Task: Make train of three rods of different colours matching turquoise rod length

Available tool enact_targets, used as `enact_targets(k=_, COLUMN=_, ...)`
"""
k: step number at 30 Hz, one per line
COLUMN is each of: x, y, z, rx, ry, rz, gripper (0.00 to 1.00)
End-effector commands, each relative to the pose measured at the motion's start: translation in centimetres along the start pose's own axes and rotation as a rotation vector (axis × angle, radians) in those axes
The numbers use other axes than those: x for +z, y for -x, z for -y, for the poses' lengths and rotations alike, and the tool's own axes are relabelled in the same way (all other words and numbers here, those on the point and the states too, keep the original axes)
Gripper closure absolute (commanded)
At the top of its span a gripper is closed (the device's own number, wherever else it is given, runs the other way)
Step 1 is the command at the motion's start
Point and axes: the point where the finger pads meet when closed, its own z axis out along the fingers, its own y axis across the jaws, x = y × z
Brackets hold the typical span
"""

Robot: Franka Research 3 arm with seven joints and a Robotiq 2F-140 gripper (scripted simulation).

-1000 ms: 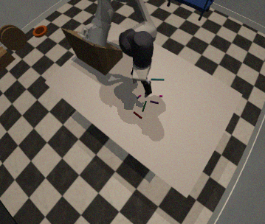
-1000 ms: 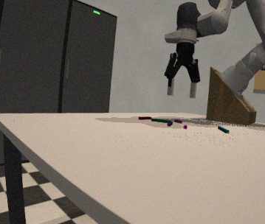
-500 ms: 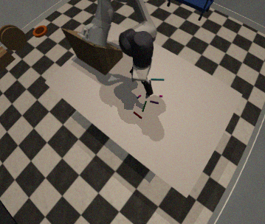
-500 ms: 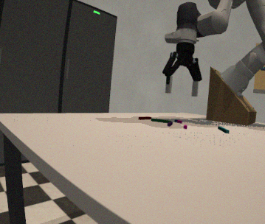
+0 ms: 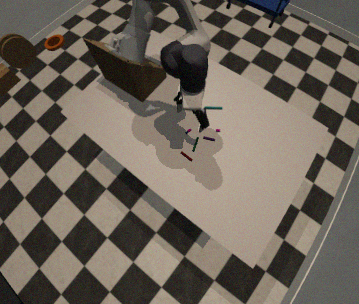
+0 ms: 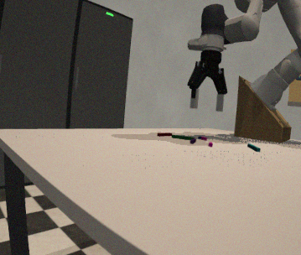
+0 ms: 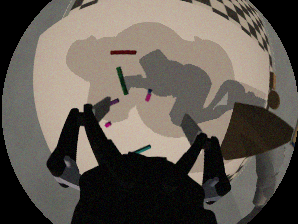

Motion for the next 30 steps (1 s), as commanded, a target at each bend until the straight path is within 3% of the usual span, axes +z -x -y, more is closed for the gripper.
enact_targets(k=1, x=0.2, y=-0.2, z=-0.1, rx=-0.167, ry=0.005, rz=0.001, gripper=0.00)
enact_targets(k=30, x=1.6, y=-0.2, z=0.0, rx=-0.706, ry=0.011, rz=0.002, gripper=0.00)
